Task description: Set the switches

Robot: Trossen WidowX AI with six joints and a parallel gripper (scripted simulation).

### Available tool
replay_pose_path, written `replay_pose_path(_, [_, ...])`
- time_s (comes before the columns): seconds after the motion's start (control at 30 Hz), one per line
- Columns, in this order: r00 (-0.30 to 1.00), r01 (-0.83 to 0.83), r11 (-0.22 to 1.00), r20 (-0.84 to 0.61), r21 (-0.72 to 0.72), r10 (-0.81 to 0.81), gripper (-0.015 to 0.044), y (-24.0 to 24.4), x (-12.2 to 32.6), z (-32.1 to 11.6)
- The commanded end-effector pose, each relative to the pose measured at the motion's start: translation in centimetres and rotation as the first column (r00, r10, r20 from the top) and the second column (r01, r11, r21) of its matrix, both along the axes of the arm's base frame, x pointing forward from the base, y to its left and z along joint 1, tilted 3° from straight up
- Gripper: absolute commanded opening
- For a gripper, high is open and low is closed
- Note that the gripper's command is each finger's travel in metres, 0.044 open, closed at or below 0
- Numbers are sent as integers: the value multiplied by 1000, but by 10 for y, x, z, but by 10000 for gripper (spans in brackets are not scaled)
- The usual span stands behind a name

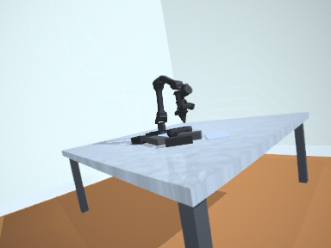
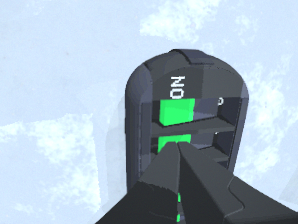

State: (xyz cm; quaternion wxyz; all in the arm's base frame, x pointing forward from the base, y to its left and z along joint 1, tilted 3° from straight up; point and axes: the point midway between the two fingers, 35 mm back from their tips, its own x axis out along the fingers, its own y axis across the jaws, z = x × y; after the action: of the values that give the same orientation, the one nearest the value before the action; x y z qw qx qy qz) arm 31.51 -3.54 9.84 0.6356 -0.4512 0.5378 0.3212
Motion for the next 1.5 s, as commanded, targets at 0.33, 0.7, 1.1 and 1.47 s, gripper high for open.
replay_pose_path(0.33, [994, 52, 999, 96, 14, -53, 0, 19, -29, -14])
replay_pose_path(0.7, [999, 45, 999, 2, 20, -46, 0, -14, -23, -6])
replay_pose_path(1.1, [984, 52, 992, -177, 111, -32, 0, -94, -29, 9])
replay_pose_path(1.47, [984, 54, 992, -177, 111, -34, 0, -94, -28, 0])
